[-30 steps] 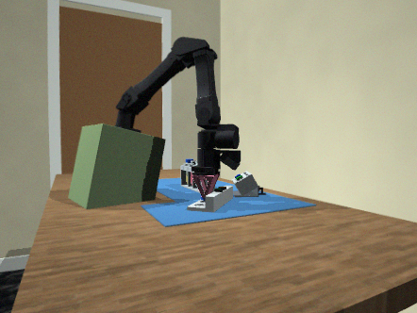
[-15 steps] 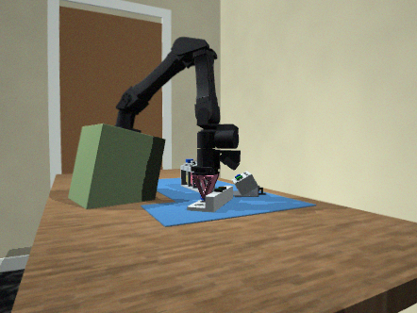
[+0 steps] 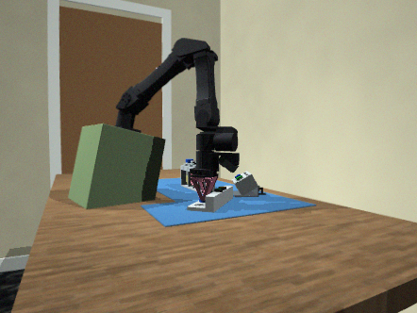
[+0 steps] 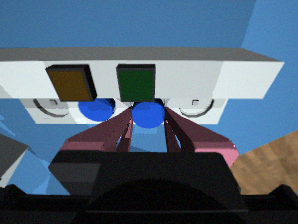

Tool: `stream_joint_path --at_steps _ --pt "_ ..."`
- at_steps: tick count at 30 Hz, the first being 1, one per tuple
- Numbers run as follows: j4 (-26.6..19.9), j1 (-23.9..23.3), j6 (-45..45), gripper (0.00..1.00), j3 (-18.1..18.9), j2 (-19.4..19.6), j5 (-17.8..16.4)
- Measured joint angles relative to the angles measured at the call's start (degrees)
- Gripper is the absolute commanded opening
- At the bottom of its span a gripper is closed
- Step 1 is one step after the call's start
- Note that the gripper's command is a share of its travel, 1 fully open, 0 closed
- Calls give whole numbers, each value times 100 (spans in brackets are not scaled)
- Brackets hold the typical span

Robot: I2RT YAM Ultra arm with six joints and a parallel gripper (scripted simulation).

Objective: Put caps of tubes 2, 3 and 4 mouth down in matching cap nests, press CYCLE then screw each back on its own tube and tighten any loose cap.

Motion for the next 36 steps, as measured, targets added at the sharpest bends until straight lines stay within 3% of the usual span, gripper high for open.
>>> stream_joint_path --at_steps 36 --pt "-96 55 57 0 219 155 22"
